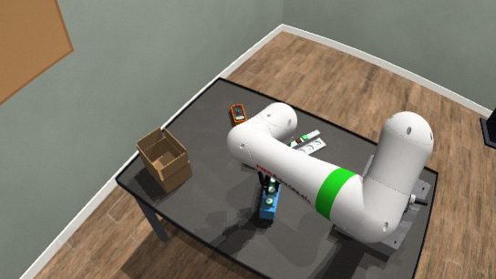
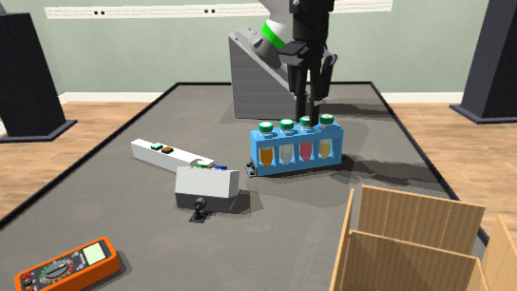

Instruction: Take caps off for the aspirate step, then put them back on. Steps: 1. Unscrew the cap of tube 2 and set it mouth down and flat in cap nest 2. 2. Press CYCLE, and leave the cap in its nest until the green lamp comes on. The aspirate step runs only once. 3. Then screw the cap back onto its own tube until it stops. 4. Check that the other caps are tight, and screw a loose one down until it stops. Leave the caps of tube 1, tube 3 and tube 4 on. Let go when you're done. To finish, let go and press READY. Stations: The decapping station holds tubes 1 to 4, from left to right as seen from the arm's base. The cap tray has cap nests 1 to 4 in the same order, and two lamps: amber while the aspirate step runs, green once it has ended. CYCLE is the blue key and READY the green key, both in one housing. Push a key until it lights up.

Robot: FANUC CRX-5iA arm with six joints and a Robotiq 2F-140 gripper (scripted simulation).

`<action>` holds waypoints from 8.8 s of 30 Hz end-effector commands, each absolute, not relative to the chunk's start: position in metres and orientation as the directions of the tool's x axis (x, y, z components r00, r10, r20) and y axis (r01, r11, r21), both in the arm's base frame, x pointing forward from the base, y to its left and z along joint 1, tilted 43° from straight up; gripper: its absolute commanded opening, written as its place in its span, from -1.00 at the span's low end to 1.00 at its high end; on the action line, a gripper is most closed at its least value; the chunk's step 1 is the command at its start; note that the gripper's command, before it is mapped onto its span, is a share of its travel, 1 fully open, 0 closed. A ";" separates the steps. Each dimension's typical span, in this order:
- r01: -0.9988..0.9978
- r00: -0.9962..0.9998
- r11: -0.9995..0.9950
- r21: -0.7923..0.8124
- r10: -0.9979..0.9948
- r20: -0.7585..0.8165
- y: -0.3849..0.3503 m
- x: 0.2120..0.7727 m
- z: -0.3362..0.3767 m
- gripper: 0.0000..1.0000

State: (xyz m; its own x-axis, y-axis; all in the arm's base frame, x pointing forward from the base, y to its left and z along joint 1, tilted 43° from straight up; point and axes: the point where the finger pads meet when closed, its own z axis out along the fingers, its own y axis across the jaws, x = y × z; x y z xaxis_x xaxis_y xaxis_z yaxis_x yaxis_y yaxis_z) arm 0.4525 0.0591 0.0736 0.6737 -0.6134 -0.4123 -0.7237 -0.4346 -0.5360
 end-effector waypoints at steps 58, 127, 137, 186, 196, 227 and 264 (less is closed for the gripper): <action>-0.885 0.440 -0.243 -0.397 -0.713 -0.546 0.059 0.453 0.073 -0.18; -0.945 -0.290 0.314 0.088 -0.683 -0.670 0.059 0.453 0.073 -0.18; -0.987 0.053 0.060 -0.148 -0.750 -0.659 0.059 0.453 0.073 -0.18; -0.984 0.099 0.026 -0.178 -0.752 -0.652 0.059 0.453 0.073 -0.41; -0.945 -0.290 0.314 0.088 -0.683 -0.670 0.059 0.453 0.073 -0.41; -0.938 0.312 -0.141 -0.316 -0.740 -0.596 0.059 0.453 0.073 -0.18; -0.890 0.430 -0.234 -0.391 -0.715 -0.551 0.059 0.453 0.072 -0.41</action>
